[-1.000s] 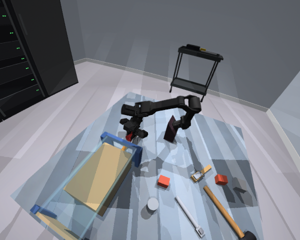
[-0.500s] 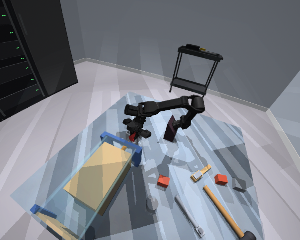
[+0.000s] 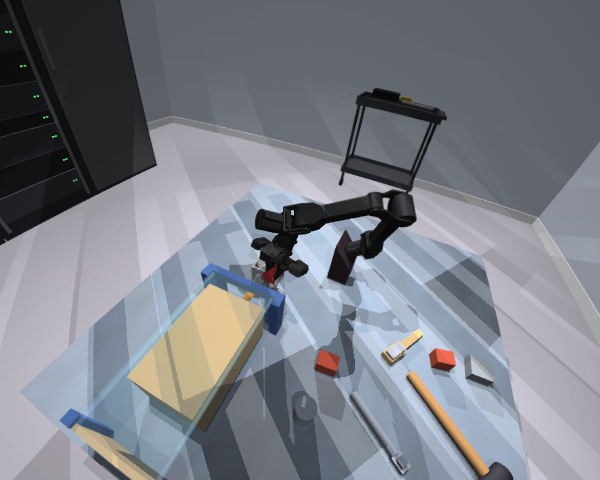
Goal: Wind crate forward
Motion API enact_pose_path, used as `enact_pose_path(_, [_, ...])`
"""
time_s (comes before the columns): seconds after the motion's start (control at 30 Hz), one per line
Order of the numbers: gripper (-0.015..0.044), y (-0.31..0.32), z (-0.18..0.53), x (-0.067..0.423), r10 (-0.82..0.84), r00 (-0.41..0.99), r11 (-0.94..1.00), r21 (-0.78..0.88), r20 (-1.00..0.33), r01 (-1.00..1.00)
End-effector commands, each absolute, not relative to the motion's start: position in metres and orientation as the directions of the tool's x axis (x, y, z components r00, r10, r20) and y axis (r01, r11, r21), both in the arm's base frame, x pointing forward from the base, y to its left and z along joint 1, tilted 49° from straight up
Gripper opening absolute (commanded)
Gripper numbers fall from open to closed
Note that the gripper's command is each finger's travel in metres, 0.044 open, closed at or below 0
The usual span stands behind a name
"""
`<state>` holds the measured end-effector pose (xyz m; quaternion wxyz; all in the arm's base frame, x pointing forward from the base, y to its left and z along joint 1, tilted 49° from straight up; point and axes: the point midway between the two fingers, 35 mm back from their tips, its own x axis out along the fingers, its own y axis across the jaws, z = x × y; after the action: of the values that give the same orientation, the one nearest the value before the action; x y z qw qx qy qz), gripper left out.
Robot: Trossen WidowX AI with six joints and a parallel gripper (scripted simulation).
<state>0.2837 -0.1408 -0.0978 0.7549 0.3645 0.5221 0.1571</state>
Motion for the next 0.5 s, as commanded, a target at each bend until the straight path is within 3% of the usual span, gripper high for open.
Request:
enact_pose_path(0.0, [0.0, -0.133, -0.093, 0.274, 0.631, 0.395, 0.671, 0.725, -0.668, 0.155])
enact_pose_path(0.47, [0.0, -0.127, -0.086, 0.261, 0.631, 0.395, 0.67, 0.726, -0.668, 0.156])
